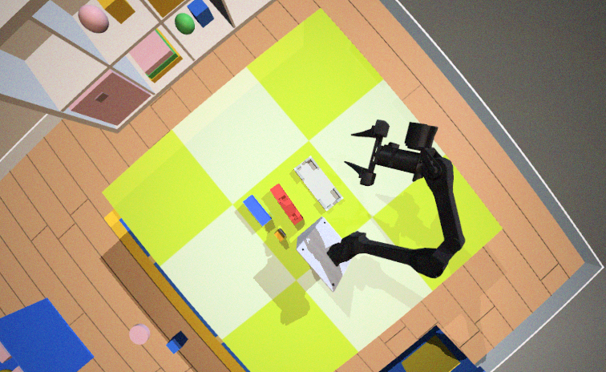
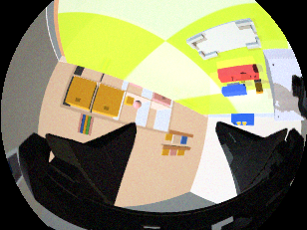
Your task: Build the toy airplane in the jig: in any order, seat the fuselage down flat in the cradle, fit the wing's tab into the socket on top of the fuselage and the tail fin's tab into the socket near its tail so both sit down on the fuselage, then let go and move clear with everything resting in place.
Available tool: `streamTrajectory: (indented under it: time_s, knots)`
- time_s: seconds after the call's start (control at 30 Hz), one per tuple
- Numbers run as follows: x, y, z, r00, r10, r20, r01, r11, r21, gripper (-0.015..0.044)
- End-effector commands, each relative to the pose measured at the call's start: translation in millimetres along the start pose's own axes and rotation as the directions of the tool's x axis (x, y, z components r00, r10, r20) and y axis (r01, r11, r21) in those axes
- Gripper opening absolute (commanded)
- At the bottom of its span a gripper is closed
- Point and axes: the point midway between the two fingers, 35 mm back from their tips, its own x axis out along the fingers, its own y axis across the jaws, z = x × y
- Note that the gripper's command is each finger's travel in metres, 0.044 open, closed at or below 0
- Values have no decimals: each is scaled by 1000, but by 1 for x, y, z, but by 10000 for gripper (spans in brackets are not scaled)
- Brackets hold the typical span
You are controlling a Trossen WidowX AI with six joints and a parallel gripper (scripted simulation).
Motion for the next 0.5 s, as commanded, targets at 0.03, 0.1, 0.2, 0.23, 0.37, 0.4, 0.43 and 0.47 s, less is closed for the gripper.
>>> streamTrajectory:
  time_s: [0.03, 0.1, 0.2, 0.23, 0.37, 0.4, 0.43, 0.47]
  knots:
    - [1, 0, 0, 1000, -5, 1, 5, 1000, -5, 440]
    - [13, -5, -1, 999, -44, 13, 45, 998, -46, 440]
    - [51, -22, -5, 983, -173, 62, 181, 964, -193, 440]
    - [67, -31, -8, 970, -226, 89, 241, 935, -261, 440]
    - [116, -71, -19, 899, -386, 207, 436, 750, -498, 440]
    - [127, -83, -22, 875, -418, 244, 479, 680, -555, 440]
    - [138, -96, -25, 849, -446, 284, 519, 600, -609, 440]
    - [148, -109, -27, 820, -468, 328, 554, 510, -658, 440]
